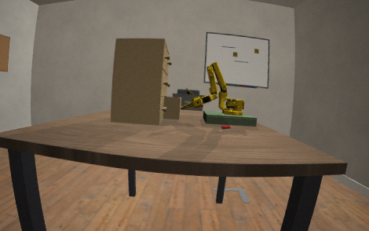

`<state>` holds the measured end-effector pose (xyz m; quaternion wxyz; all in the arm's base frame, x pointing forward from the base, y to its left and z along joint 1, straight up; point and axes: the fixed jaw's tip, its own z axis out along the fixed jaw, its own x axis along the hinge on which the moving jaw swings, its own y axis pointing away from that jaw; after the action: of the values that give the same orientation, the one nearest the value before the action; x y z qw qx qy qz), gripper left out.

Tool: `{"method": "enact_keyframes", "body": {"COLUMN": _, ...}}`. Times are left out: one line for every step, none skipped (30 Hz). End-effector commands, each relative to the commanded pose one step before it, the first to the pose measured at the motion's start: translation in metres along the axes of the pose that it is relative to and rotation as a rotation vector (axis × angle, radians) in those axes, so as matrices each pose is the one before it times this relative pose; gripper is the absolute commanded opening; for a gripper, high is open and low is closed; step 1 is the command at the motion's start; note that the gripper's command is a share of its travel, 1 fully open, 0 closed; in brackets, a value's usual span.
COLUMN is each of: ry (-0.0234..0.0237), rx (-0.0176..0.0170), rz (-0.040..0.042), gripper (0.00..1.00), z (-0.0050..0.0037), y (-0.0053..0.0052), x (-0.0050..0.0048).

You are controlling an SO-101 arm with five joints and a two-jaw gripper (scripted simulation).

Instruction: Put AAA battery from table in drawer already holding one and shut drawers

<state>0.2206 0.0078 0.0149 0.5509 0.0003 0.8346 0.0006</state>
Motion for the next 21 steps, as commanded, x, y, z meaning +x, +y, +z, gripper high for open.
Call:
{"method": "enact_keyframes", "body": {"ry": 0.052, "rx": 0.01032, "rz": -0.00598, "gripper": 0.21, "z": -0.000516, "y": -0.00249, "x": -0.000228}}
{"method": "enact_keyframes", "body": {"ry": 0.00923, "rx": 0.00025, "rz": -0.00097, "gripper": 0.21, "z": -0.00014, "y": -0.00009, "x": -0.000089}}
{"method": "enact_keyframes", "body": {"ry": 0.00922, "rx": 0.00024, "rz": -0.00096, "gripper": 0.21, "z": -0.000199, "y": -0.00008, "x": -0.000074}}
{"method": "enact_keyframes", "body": {"ry": 0.00923, "rx": 0.00023, "rz": -0.00096, "gripper": 0.21, "z": -0.000258, "y": -0.00009, "x": -0.000051}}
{"method": "enact_keyframes", "body": {"ry": 0.00922, "rx": 0.00021, "rz": -0.00096, "gripper": 0.21, "z": -0.000314, "y": -0.00008, "x": -0.000031}}
{"method": "enact_keyframes", "body": {"ry": 0.0, "rx": 0.0, "rz": 0.0, "gripper": 0.21, "z": 0.0, "y": 0.0, "x": 0.0}}
{"method": "enact_keyframes", "body": {"ry": 0.0, "rx": 0.0, "rz": 0.0, "gripper": 0.21, "z": 0.0, "y": 0.0, "x": 0.0}}
{"method": "enact_keyframes", "body": {"ry": 0.00923, "rx": 0.0002, "rz": -0.00096, "gripper": 0.21, "z": -0.00037, "y": -0.00008, "x": -0.000005}}
{"method": "enact_keyframes", "body": {"ry": 0.00922, "rx": 0.00019, "rz": -0.00095, "gripper": 0.21, "z": -0.000423, "y": -0.00008, "x": 0.000019}}
{"method": "enact_keyframes", "body": {"ry": 0.00923, "rx": 0.00018, "rz": -0.00095, "gripper": 0.21, "z": -0.000476, "y": -0.00008, "x": 0.00005}}
{"method": "enact_keyframes", "body": {"ry": 0.00922, "rx": 0.00016, "rz": -0.00094, "gripper": 0.21, "z": -0.000526, "y": -0.00008, "x": 0.000077}}
{"method": "enact_keyframes", "body": {"ry": 0.00923, "rx": 0.00015, "rz": -0.00094, "gripper": 0.21, "z": -0.000576, "y": -0.00008, "x": 0.000112}}
{"method": "enact_keyframes", "body": {"ry": 0.00922, "rx": 0.00014, "rz": -0.00094, "gripper": 0.21, "z": -0.000623, "y": -0.00008, "x": 0.000143}}
{"method": "enact_keyframes", "body": {"ry": 0.00923, "rx": 0.00013, "rz": -0.00094, "gripper": 0.21, "z": -0.000669, "y": -0.00008, "x": 0.00018}}
{"method": "enact_keyframes", "body": {"ry": 0.00922, "rx": 0.00011, "rz": -0.00093, "gripper": 0.21, "z": -0.000713, "y": -0.00008, "x": 0.000214}}
{"method": "enact_keyframes", "body": {"ry": 0.00923, "rx": 0.00011, "rz": -0.00093, "gripper": 0.21, "z": -0.000755, "y": -0.00008, "x": 0.000255}}
{"method": "enact_keyframes", "body": {"ry": 0.00922, "rx": 0.00009, "rz": -0.00093, "gripper": 0.21, "z": -0.000796, "y": -0.00007, "x": 0.000291}}
{"method": "enact_keyframes", "body": {"ry": 0.00923, "rx": 0.00008, "rz": -0.00093, "gripper": 0.21, "z": -0.000834, "y": -0.00007, "x": 0.000334}}
{"method": "enact_keyframes", "body": {"ry": 0.00922, "rx": 0.00006, "rz": -0.00092, "gripper": 0.21, "z": -0.00087, "y": -0.00007, "x": 0.000374}}
{"method": "enact_keyframes", "body": {"ry": 0.00923, "rx": 0.00006, "rz": -0.00092, "gripper": 0.21, "z": -0.000905, "y": -0.00007, "x": 0.000419}}
{"method": "enact_keyframes", "body": {"ry": 0.00922, "rx": 0.00004, "rz": -0.00091, "gripper": 0.21, "z": -0.000937, "y": -0.00007, "x": 0.00046}}
